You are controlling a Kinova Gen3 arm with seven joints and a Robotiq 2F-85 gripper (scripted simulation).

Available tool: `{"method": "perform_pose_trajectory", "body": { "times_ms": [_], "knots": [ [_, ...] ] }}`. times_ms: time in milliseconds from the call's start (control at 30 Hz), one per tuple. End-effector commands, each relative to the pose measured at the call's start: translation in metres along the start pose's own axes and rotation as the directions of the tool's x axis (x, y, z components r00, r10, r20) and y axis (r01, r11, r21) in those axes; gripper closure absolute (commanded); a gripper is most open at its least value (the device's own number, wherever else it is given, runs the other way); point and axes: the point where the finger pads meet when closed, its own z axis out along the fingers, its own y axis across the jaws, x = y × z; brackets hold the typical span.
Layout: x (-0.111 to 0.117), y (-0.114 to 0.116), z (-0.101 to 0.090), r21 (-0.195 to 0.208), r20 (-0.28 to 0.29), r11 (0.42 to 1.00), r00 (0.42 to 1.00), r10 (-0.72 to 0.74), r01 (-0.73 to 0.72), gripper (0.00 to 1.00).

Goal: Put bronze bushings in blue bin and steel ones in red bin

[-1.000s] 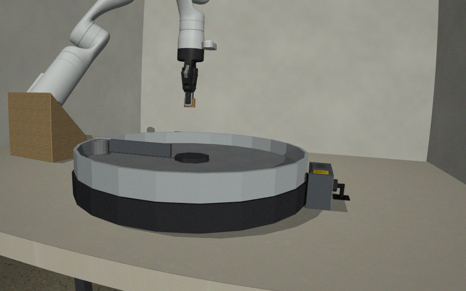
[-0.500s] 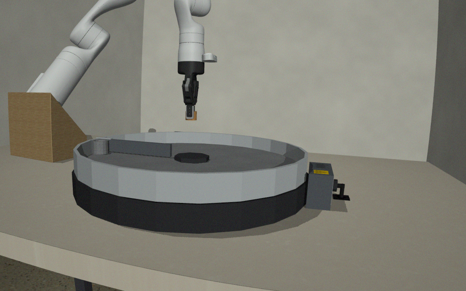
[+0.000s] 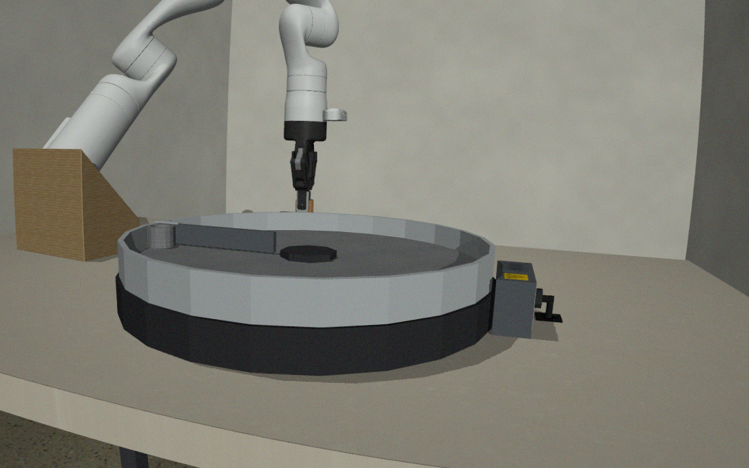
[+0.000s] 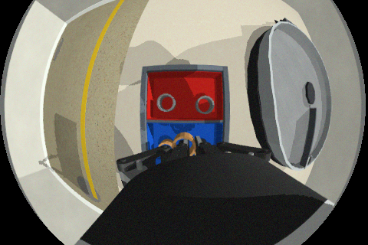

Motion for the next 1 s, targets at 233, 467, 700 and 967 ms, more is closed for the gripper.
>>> {"method": "perform_pose_trajectory", "body": {
  "times_ms": [233, 467, 700, 967],
  "knots": [
    [-0.001, -0.001, 0.005, 0.004, 0.004, 1.0, 1.0, 0.001, -0.001, 1.0],
    [-0.001, -0.001, 0.008, 0.004, 0.004, 1.0, 1.0, 0.001, -0.001, 1.0],
    [-0.001, -0.001, 0.014, 0.005, 0.005, 1.0, 1.0, 0.001, -0.001, 1.0],
    [-0.001, -0.001, 0.014, 0.005, 0.005, 1.0, 1.0, 0.001, -0.001, 1.0]
  ]
}}
